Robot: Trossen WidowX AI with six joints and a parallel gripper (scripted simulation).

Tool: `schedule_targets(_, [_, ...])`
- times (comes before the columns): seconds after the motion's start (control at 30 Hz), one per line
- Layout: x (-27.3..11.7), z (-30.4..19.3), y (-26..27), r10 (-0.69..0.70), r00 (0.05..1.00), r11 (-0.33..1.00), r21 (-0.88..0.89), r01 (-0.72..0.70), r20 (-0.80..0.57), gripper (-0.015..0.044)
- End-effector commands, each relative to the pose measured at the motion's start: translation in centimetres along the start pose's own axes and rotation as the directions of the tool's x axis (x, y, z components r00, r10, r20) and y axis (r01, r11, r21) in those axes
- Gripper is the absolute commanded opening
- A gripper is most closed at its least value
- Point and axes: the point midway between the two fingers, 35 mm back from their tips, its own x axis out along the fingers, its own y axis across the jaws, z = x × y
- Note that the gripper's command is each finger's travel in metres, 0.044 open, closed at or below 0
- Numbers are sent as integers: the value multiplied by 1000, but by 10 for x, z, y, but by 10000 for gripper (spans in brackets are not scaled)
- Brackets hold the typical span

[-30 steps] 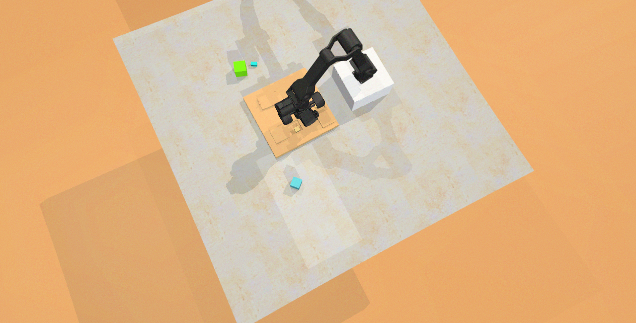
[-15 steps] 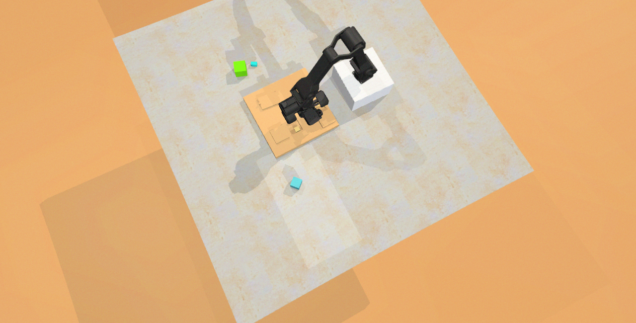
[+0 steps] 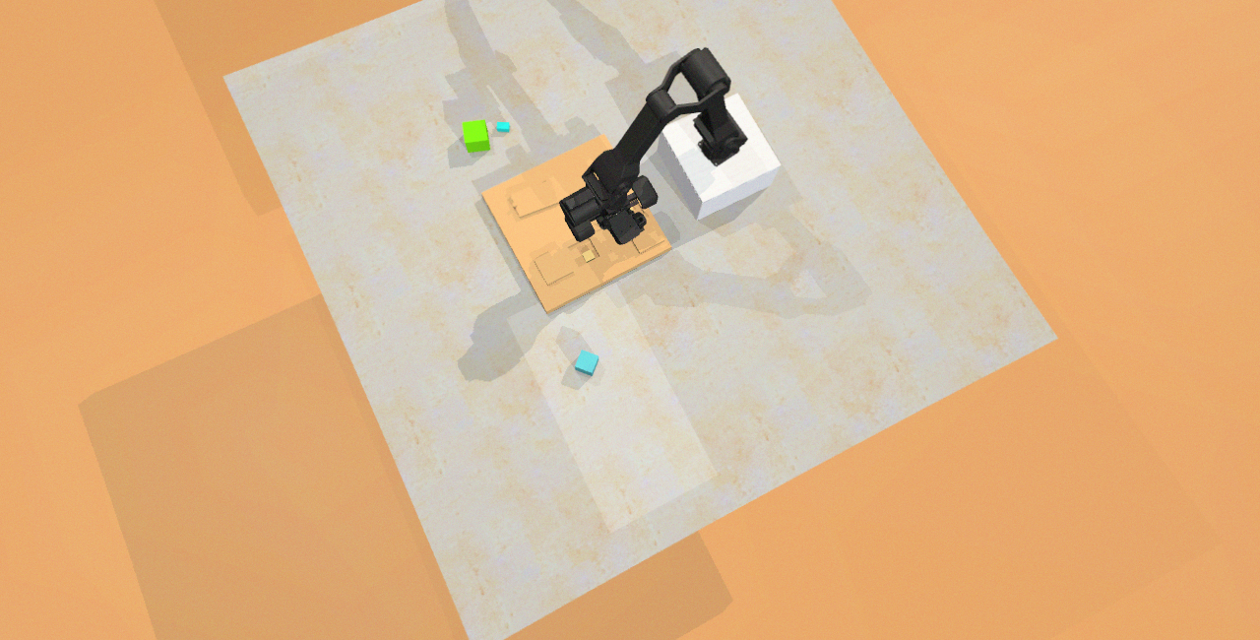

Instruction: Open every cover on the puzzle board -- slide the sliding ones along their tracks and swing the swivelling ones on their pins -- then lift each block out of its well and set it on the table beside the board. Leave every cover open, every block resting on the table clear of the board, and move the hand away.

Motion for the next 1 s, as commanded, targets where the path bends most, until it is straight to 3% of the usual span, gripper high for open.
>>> schedule_targets(0.0, [1, -1, 7, 5, 1000, 1000, 2, -5, 1, 0])
schedule_targets(0.97, [1, -13, 37, 7, 1000, 1000, 2, -7, 0, 0])
